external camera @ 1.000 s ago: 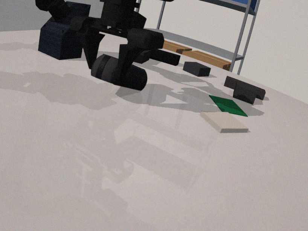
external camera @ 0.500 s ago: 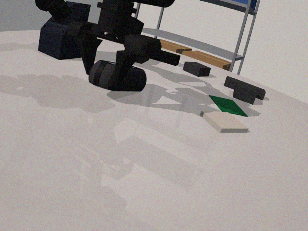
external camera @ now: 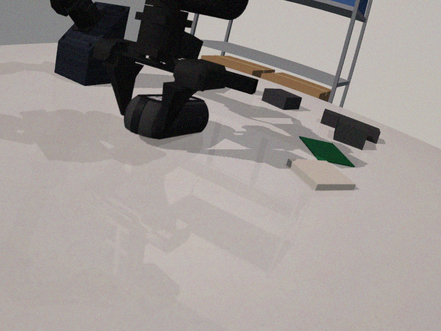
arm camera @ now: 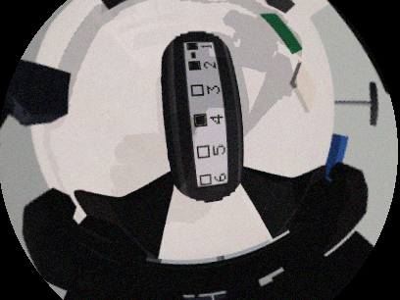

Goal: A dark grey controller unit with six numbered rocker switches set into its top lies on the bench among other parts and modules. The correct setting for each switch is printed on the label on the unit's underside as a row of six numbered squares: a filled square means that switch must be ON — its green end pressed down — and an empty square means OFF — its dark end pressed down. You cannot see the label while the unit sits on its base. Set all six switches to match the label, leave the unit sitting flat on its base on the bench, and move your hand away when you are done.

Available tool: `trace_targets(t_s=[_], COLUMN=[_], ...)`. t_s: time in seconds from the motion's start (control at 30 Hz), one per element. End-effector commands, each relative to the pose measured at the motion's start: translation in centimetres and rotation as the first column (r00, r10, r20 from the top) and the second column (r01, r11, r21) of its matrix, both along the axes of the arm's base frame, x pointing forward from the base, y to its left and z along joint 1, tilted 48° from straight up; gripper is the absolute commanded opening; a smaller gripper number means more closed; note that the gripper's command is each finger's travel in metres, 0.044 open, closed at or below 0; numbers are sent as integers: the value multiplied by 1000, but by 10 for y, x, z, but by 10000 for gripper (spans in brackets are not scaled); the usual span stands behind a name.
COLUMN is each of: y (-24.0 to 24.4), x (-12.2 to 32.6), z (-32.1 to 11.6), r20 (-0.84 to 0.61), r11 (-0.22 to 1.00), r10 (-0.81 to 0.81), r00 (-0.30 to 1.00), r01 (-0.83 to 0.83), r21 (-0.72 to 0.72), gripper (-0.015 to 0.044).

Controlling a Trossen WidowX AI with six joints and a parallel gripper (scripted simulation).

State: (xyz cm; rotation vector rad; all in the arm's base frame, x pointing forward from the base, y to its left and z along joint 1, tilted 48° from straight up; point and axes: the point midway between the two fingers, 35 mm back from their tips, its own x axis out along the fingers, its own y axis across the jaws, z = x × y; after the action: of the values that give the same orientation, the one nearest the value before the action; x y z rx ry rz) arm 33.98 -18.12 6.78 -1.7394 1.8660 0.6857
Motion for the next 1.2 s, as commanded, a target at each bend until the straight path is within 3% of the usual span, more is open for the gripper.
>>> trace_targets(t_s=[0.0, 0.67, 0.8, 1.07, 1.17], y=[2, -7, -9, -9, 18], x=[-2, -2, -1, -1, 1], z=[-6, -7, -6, -6, -14], r20=[-16, -8, -3, -3, -2], r11=[1000, 1000, 1000, 1000, 1000], r10=[12, 5, 1, 1, 1], r00=[1000, 1000, 1000, 1000, 1000], r01=[-12, -5, -1, -1, -1], r21=[13, 4, -1, -1, 5], gripper=[338, 338, 440, 440, 440])
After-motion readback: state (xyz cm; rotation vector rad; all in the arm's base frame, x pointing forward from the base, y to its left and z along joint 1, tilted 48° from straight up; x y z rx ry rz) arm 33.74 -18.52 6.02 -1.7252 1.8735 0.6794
